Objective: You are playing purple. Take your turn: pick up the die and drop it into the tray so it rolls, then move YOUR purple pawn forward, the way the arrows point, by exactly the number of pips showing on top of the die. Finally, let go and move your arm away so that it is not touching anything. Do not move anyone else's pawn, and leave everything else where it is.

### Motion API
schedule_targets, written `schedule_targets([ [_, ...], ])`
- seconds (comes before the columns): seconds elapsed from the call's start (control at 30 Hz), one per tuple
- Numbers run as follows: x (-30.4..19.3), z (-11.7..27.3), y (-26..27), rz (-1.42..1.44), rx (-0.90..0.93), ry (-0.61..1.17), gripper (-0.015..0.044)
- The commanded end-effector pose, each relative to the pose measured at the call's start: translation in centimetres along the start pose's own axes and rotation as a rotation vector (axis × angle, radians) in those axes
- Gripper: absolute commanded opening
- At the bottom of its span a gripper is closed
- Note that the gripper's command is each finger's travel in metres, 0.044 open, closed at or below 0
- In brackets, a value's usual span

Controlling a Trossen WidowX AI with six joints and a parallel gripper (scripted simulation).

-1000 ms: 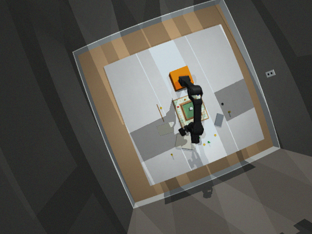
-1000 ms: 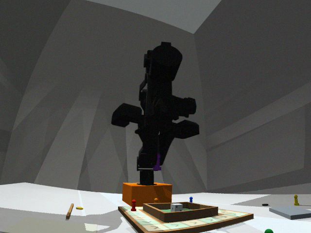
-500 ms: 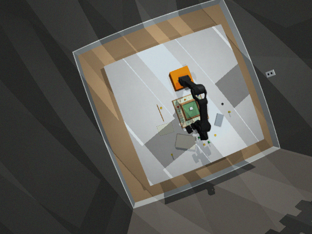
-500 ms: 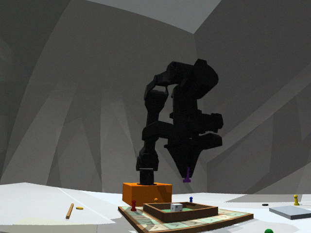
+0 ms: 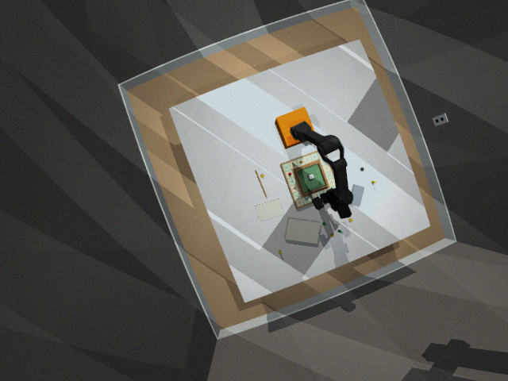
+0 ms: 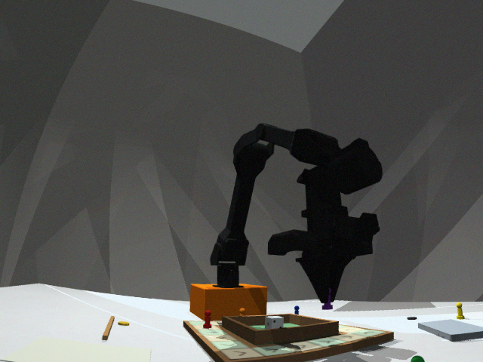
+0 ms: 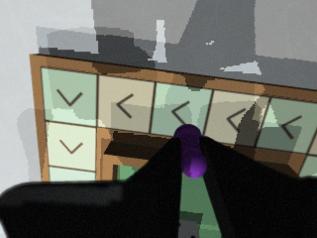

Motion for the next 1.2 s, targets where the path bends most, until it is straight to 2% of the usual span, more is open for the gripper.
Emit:
schedule_targets([
  [0.0,-0.1,-1.4,0.2,-0.007,-0.002,0.007,0.0000],
  [0.13,-0.1,-3.6,0.2,-0.007,-0.002,0.007,0.0000],
  [0.87,-0.1,-5.4,0.2,-0.007,-0.002,0.007,0.0000],
  [1.17,0.0,-4.8,0.2,-0.006,-0.002,-0.003,0.0236],
])
Point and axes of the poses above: the point midway between the two fingers, 35 mm back from their tips, its own z axis back along the fingers, its own y axis across the jaws, x = y × z, the point moved 8 cm from there along z, back along the fingers, and after that the axes turned 14 degrees about z, right-handed, at the moved point
